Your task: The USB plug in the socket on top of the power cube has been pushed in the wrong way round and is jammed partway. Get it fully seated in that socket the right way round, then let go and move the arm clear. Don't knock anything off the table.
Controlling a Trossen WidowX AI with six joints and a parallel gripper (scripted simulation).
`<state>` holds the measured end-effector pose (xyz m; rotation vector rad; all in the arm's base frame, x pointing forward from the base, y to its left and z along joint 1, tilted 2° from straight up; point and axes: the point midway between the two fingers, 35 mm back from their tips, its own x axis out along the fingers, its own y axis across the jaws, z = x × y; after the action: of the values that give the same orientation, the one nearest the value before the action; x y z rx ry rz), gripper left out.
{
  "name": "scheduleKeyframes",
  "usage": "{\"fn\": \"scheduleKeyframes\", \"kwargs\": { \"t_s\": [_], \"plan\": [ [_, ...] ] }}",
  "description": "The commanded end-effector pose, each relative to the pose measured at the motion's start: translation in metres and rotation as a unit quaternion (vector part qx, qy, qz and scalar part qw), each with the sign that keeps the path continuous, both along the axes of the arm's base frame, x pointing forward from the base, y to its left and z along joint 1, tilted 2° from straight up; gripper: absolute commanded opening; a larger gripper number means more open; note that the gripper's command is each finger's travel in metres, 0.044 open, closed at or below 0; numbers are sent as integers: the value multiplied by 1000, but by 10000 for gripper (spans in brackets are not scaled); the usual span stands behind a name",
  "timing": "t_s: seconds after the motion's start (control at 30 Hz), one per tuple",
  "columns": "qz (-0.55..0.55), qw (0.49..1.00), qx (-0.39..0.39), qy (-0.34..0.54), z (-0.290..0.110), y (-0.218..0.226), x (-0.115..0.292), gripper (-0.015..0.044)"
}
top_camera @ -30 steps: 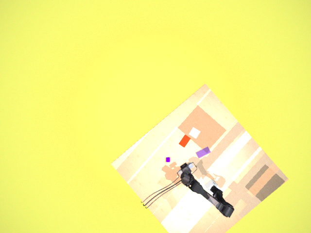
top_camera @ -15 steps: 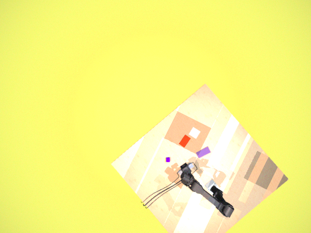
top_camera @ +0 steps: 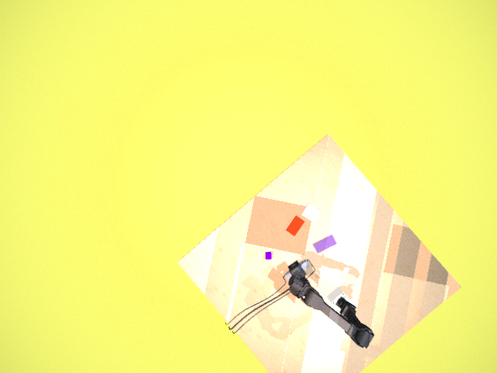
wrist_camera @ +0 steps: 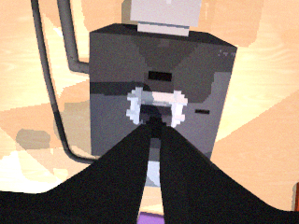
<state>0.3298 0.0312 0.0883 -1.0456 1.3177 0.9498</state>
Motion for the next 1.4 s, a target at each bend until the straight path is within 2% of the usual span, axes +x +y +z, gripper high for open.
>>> {"fn": "scheduleKeyframes", "kwargs": {
  "t_s": [0.0,1.37],
  "plan": [
    [-2,1000,0,-1,-1,0,1,0],
    [-2,1000,0,-1,-5,0,1,0]
  ]
}}
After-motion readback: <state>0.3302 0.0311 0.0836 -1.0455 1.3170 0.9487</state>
